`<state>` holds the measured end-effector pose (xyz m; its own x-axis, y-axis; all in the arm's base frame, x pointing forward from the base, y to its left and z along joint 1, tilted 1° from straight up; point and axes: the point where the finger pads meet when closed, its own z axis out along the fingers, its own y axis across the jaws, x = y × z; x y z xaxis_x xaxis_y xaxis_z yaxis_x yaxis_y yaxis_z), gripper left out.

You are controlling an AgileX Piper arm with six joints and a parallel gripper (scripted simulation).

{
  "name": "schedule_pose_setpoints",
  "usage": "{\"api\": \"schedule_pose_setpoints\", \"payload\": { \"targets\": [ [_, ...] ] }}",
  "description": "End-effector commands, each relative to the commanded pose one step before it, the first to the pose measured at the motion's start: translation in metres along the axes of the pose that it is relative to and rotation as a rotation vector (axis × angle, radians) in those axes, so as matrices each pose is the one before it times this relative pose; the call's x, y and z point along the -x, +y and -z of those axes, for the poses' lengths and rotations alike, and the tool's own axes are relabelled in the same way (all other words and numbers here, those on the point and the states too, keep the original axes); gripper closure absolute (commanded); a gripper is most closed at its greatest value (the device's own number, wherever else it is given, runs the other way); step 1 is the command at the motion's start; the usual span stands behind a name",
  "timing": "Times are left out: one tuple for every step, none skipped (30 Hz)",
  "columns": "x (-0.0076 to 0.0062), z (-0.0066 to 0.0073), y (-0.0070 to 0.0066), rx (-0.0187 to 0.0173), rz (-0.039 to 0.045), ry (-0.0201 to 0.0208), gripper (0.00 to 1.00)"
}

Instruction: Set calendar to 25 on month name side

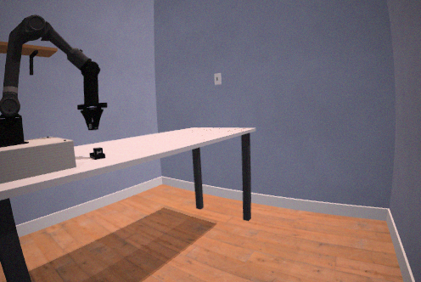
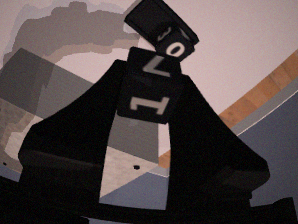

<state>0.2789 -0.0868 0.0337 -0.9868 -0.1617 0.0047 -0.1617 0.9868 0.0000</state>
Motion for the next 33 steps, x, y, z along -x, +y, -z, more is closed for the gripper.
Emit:
{"api": "schedule_pose_setpoints", "payload": {
  "targets": [
    [0.00089,0.00121,-0.00035,-0.01131,-0.15687,0.00087,0.64],
    [0.00004,0.00003,0.00000,-0.00004,-0.07878,-0.00001,0.64],
    [0.00004,0.00003,0.00000,-0.00003,-0.07962,-0.00002,0.64],
    [0.00004,0.00003,0.00000,-0.00003,-0.08022,-0.00002,0.64],
    [0.00004,0.00003,0.00001,-0.00003,-0.08059,-0.00002,0.64],
    [0.00004,0.00003,0.00001,-0.00003,-0.08071,-0.00002,0.64],
    [0.00004,0.00003,0.00001,-0.00003,-0.08059,-0.00003,0.64],
    [0.00004,0.00003,0.00002,-0.00003,-0.08022,-0.00003,0.64],
    [0.00002,0.00003,0.00002,-0.00003,-0.07962,0.00000,0.64],
    [0.00001,0.00001,0.00001,-0.00005,-0.07878,0.00004,0.64],
    [0.00000,0.00001,0.00001,-0.00005,-0.07771,0.00003,0.64],
    [0.00000,0.00000,0.00000,0.00000,0.00000,0.00000,0.64],
    [0.00000,0.00000,0.00000,0.00000,0.00000,0.00000,0.64],
    [-0.00001,0.00000,0.00001,-0.00005,-0.07640,0.00002,0.64],
    [0.00002,0.00003,0.00002,-0.00002,-0.07488,-0.00002,0.64],
    [-0.00003,-0.00004,-0.00001,-0.00004,-0.07313,0.00001,0.64],
    [0.00001,0.00002,0.00002,-0.00002,-0.07119,-0.00001,0.64],
    [0.00000,0.00000,0.00001,-0.00004,-0.06904,0.00000,0.64],
    [0.00001,0.00003,0.00003,0.00000,-0.06671,-0.00003,0.64],
    [0.00001,0.00003,0.00003,0.00000,-0.06420,-0.00003,0.64],
    [0.00000,0.00001,0.00001,-0.00004,-0.06153,0.00000,0.64],
    [-0.00001,0.00000,-0.00001,-0.00009,-0.05871,0.00002,0.64],
    [-0.00001,0.00000,0.00000,-0.00006,-0.05575,0.00000,0.64],
    [0.00000,0.00000,0.00001,-0.00001,-0.05267,-0.00002,0.64],
    [0.00000,0.00000,0.00001,0.00000,-0.04949,-0.00002,0.64],
    [0.00000,0.00000,0.00000,-0.00002,-0.04623,-0.00001,0.64],
    [-0.00001,0.00000,0.00000,-0.00003,-0.04290,-0.00001,0.64],
    [0.00000,0.00000,0.00000,-0.00002,-0.03952,-0.00001,0.64],
    [0.00000,0.00000,0.00000,0.00000,0.00000,0.00000,0.64],
    [0.00000,0.00000,0.00000,0.00000,0.00000,0.00000,0.64],
    [0.00003,-0.00001,-0.00001,-0.00002,-0.03625,-0.00001,0.64],
    [0.00001,0.00001,0.00001,0.00000,-0.03277,-0.00001,0.64],
    [0.00004,-0.00001,-0.00001,0.00003,-0.03021,0.00044,0.64]
  ]
}}
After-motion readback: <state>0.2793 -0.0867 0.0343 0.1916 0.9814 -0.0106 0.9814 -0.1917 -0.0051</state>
